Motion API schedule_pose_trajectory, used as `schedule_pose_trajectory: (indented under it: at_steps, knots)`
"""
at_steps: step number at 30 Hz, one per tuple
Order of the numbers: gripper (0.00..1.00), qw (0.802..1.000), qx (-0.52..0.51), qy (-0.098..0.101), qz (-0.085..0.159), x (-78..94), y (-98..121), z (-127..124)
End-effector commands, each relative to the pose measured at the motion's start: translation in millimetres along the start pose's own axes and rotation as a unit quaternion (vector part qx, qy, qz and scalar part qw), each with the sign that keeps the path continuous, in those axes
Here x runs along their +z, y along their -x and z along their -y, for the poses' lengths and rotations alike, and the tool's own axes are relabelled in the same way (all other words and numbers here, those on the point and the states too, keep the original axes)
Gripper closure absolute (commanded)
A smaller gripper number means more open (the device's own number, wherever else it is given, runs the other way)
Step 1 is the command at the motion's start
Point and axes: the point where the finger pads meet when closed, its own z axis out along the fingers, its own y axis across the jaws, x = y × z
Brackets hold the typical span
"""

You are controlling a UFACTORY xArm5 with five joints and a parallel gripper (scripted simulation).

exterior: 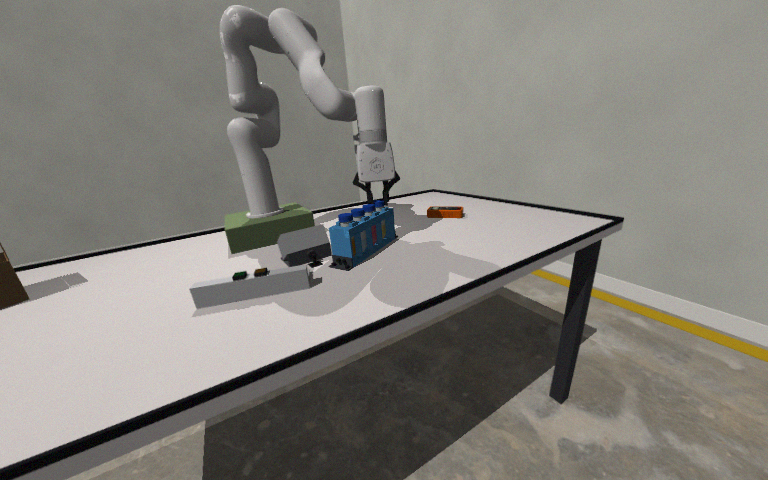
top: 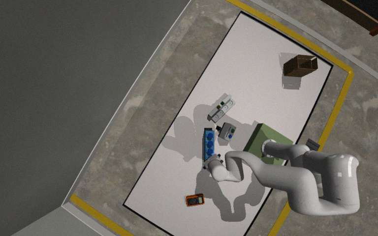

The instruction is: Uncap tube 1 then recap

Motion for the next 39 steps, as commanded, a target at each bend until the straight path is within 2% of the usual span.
schedule_pose_trajectory:
  at_steps: [1, 4, 5, 17, 20, 24, 31, 33, 34, 39]
  knots:
    - [1.00, 0.999, -0.042, 0.000, 0.003, -1.0, 0.5, -0.9]
    - [1.00, 0.999, -0.042, 0.000, 0.003, -1.0, 0.5, -0.9]
    - [0.54, 0.999, -0.042, 0.000, 0.003, -1.0, 0.5, -0.9]
    - [0.54, 0.999, -0.042, 0.000, 0.003, -1.0, 0.5, -0.9]
    - [0.54, 0.997, 0.083, 0.001, 0.003, -0.8, 0.5, -0.9]
    - [0.54, 0.988, 0.153, 0.001, 0.003, -0.8, 0.5, -0.9]
    - [0.54, 0.957, 0.289, 0.001, 0.002, -0.8, 0.5, -0.9]
    - [0.54, 0.957, 0.289, 0.001, 0.002, -0.8, 0.5, -0.9]
    - [0.54, 0.941, 0.338, 0.001, 0.003, -0.8, 0.5, -0.9]
    - [0.54, 0.904, 0.428, 0.002, 0.002, -0.8, 0.5, -0.9]
